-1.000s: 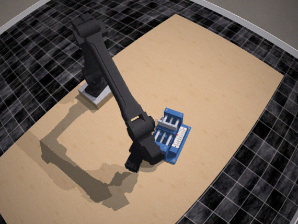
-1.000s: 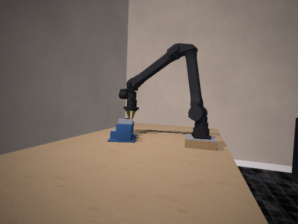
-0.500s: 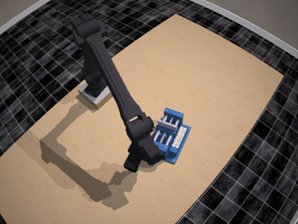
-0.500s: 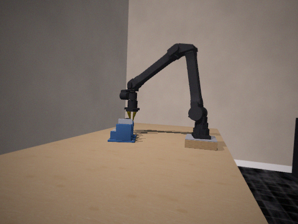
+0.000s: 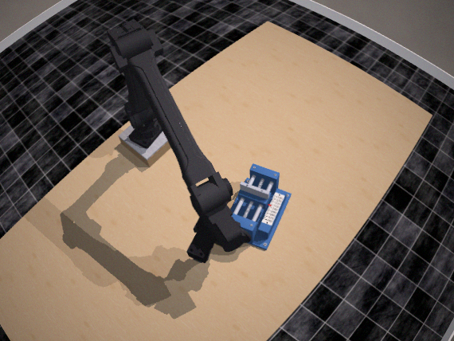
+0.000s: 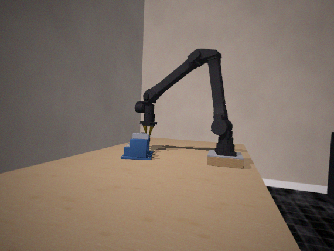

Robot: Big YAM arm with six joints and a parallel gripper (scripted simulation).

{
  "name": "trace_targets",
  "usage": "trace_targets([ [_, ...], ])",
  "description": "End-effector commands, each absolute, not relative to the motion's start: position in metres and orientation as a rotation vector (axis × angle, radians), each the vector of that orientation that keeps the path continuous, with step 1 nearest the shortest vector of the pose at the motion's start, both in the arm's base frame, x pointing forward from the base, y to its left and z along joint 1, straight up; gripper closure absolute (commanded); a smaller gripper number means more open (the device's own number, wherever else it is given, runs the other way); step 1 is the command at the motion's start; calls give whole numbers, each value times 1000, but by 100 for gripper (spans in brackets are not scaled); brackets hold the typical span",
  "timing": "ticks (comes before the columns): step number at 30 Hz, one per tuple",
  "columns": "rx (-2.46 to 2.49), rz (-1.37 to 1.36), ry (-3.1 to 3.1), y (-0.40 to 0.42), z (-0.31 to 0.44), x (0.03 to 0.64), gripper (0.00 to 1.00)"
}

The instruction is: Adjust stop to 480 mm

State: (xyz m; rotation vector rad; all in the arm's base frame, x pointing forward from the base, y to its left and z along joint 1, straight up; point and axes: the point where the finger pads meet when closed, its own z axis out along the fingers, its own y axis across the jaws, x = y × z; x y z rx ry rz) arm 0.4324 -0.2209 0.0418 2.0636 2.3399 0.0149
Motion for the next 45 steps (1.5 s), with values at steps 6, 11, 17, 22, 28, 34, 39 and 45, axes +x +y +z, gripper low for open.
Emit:
trace_targets([
  [6, 2072, -5, 2344, -229, 26, 424, 94],
  [11, 2072, -5, 2344, -229, 25, 424, 94],
  [17, 2074, -5, 2343, -229, 20, 424, 94],
  [22, 2075, -5, 2342, -228, 15, 425, 94],
  [28, 2075, -5, 2342, -227, 13, 427, 94],
  [34, 2079, -4, 2339, -222, 7, 433, 94],
  [39, 2073, -2, 2335, -223, 4, 438, 94],
  [45, 2058, 8, 2316, -229, 13, 453, 94],
])
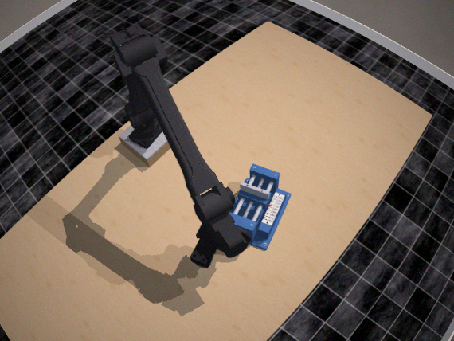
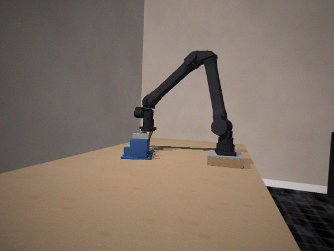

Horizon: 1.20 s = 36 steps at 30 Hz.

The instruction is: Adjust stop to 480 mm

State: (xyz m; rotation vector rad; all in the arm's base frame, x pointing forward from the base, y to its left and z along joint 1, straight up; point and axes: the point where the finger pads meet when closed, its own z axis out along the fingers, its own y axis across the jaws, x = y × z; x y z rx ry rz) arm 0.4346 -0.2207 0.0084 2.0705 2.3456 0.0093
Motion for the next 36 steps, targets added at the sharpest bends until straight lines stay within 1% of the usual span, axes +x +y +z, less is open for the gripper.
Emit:
trace_targets([
  [1, 2048, 14, 2309, -229, 15, 460, 94],
  [11, 2040, 20, 2308, -226, 7, 474, 94],
  [14, 2058, 12, 2318, -227, 1, 465, 94],
  [26, 2046, 20, 2316, -222, 5, 489, 94],
  [36, 2052, 18, 2323, -220, 6, 493, 94],
])
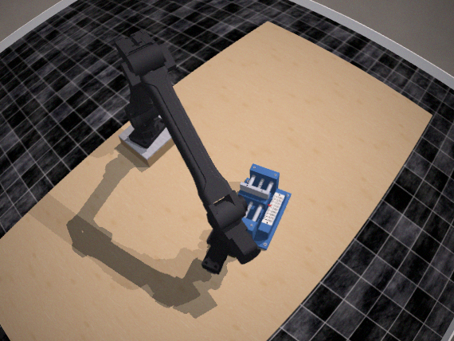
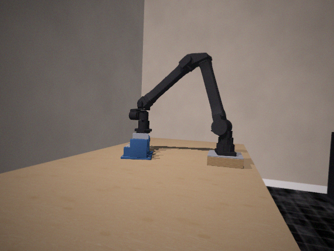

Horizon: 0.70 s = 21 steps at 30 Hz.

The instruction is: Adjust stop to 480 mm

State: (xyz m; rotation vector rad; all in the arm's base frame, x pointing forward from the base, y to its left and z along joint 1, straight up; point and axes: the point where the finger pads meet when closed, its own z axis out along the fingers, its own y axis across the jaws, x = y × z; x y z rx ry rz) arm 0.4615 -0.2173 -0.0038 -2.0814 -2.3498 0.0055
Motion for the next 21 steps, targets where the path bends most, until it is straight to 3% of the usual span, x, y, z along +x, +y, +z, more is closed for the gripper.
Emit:
trace_targets([
  [1, -2108, -18, -2386, -220, 6, 493, 94],
  [21, -2113, -27, -2391, -218, 16, 510, 94],
])
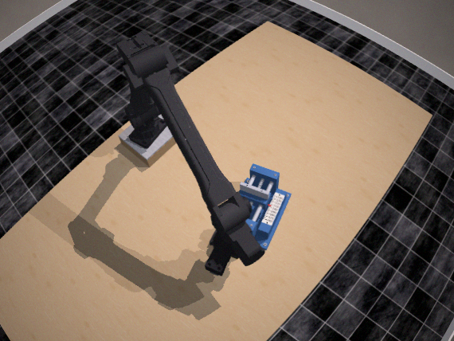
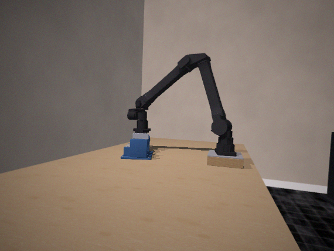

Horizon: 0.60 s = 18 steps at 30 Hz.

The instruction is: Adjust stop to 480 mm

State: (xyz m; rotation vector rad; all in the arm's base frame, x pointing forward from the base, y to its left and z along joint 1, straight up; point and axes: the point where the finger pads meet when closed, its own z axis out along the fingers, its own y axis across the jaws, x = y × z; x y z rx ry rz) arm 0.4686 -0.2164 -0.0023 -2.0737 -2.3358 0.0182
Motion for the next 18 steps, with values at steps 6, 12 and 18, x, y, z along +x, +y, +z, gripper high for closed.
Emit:
trace_targets([
  [6, -2119, -33, -2399, -219, 19, 515, 94],
  [12, -2115, -29, -2394, -218, 20, 516, 94],
  [18, -2113, -28, -2392, -217, 23, 520, 94],
])
